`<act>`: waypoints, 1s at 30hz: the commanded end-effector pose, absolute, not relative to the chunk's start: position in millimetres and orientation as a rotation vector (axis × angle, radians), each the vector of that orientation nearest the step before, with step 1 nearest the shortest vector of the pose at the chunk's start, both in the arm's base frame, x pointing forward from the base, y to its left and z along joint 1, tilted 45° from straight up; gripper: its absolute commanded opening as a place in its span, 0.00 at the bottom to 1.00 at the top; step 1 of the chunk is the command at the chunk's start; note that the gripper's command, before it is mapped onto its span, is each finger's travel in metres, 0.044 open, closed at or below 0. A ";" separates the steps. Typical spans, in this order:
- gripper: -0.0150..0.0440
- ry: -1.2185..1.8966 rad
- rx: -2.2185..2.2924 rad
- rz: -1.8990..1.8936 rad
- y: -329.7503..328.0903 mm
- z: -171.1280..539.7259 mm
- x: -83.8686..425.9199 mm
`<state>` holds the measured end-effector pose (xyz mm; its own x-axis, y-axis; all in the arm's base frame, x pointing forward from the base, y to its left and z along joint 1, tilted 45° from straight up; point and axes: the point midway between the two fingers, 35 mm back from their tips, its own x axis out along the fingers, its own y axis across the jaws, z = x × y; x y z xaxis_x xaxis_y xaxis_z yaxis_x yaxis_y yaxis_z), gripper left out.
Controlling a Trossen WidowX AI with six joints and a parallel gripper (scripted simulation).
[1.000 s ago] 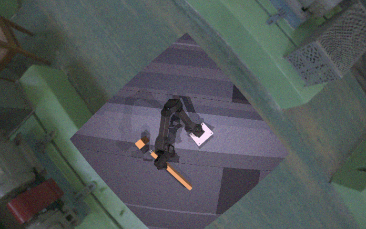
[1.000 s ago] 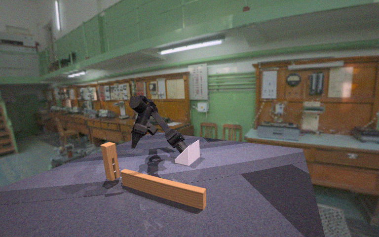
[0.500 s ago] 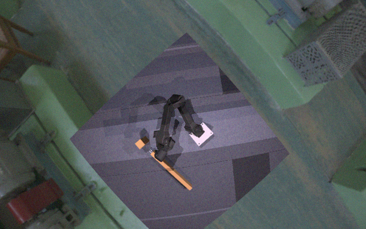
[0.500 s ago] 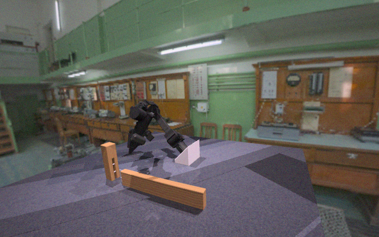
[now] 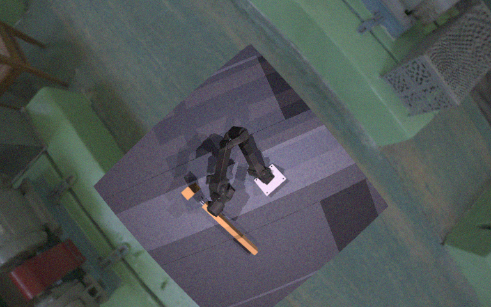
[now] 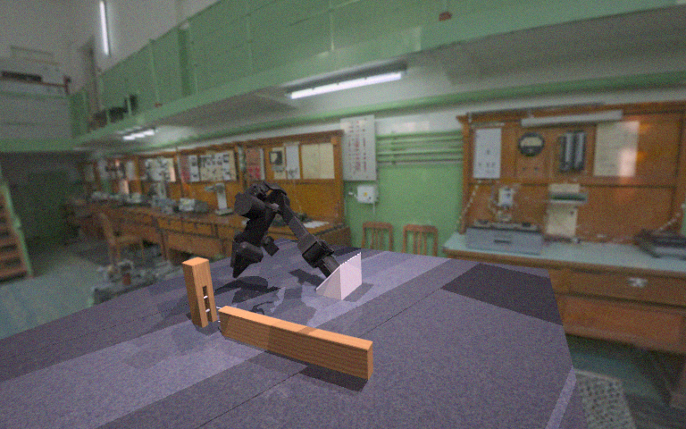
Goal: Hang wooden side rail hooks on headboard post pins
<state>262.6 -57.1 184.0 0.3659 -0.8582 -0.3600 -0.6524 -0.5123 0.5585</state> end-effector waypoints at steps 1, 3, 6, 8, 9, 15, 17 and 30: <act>1.00 -1.398 2.360 -0.855 -57.4 183.5 262.9; 1.00 -1.498 2.438 -0.781 -57.2 182.4 263.8; 1.00 -1.646 2.550 -0.654 -56.8 181.0 265.2; 1.00 -1.743 2.621 -0.557 -56.6 180.0 266.2; 1.00 -1.792 2.656 -0.508 -56.6 179.4 266.6; 1.00 -2.075 2.846 -0.155 -56.6 175.5 269.0; 1.00 -2.164 2.900 -0.017 -56.6 174.2 269.8; 1.00 -2.544 3.098 1.165 -52.0 167.6 279.4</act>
<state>274.4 -53.8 172.4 0.3253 -0.9120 -0.2500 -0.7161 -0.0649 -0.6950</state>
